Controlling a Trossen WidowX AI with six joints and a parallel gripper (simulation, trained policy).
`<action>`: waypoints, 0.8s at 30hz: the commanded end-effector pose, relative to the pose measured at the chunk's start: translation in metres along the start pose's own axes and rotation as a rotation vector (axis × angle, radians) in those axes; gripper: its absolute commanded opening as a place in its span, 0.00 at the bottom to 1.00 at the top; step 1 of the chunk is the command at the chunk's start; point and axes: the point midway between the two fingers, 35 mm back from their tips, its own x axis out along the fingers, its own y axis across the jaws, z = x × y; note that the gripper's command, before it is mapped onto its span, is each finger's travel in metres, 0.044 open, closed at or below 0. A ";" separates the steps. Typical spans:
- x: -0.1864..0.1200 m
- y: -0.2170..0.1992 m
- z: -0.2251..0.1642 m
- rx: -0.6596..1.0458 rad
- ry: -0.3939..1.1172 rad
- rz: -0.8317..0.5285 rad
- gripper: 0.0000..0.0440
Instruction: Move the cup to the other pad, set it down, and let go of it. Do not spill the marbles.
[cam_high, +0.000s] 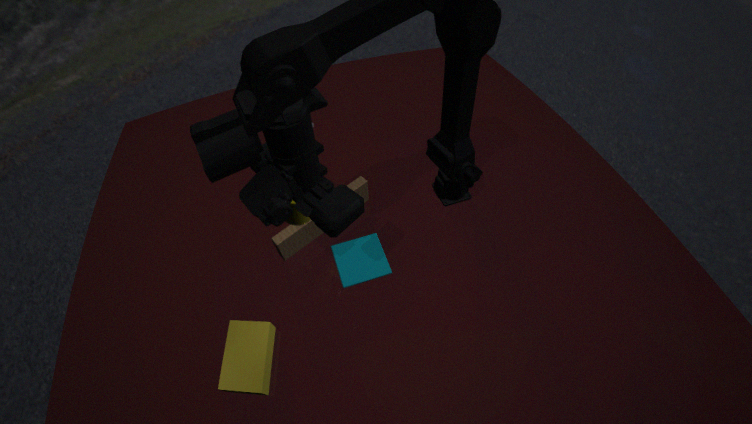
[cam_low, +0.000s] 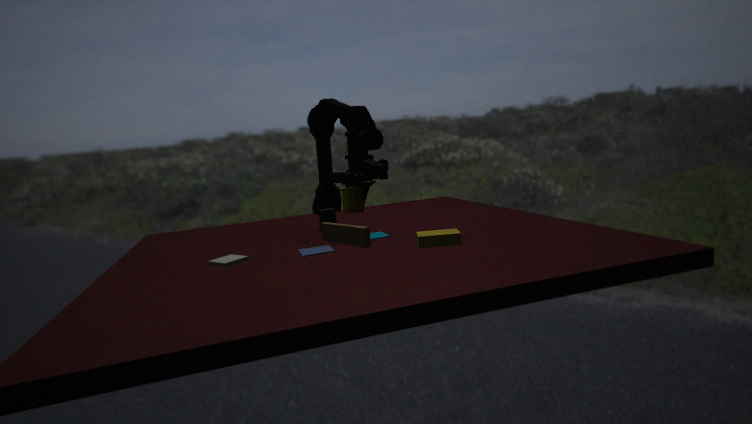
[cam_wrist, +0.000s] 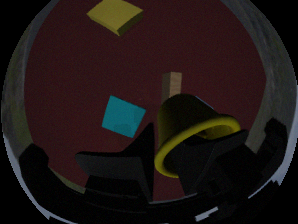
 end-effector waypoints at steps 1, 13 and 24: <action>0.001 0.010 0.001 -0.007 -0.008 -0.003 0.00; 0.009 0.045 0.005 -0.039 -0.046 -0.011 0.00; 0.027 0.067 -0.003 -0.041 -0.059 -0.015 0.00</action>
